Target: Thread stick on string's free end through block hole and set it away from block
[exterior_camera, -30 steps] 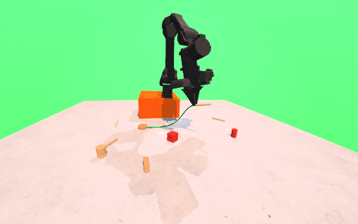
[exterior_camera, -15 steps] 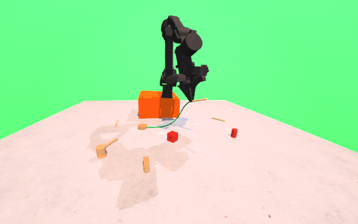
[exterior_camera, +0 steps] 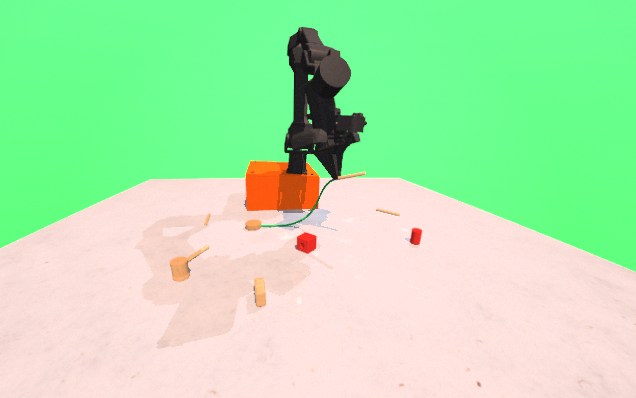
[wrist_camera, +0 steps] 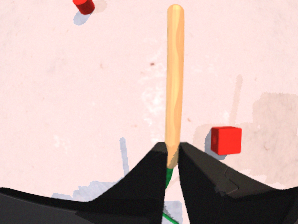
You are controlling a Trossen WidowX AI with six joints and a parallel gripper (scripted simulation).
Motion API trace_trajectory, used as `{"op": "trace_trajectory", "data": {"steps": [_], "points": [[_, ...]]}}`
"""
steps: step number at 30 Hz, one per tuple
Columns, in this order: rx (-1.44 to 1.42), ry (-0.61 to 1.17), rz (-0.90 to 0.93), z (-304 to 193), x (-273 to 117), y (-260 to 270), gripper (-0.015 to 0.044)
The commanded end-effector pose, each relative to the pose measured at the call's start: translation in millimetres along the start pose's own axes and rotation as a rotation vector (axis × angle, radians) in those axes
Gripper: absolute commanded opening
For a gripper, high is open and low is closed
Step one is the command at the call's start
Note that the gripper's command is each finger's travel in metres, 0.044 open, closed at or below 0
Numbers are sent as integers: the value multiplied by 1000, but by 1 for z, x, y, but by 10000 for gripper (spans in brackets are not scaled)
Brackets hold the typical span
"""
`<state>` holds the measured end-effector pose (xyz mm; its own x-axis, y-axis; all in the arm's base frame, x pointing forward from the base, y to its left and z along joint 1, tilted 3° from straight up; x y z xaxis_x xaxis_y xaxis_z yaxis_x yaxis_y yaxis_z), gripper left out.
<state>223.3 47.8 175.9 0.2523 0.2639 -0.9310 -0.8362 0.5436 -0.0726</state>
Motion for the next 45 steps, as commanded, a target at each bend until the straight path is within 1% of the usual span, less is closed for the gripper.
{"op": "trace_trajectory", "data": {"steps": [1, 45], "points": [[-51, -5, 11, 3, -2, -10, 0], [-562, -24, 162, 7, 2, -106, 0]]}}
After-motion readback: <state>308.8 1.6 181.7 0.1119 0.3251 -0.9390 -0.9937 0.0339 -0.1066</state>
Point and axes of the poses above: the point midway between the two fingers, 35 mm back from their tips, its own x axis out along the fingers, its own y axis across the jaws, z = x × y, the point moved 10 cm from there along -x, back along the fingers, and after that the axes turned 8 degrees about -x, right-handed, at the moved point
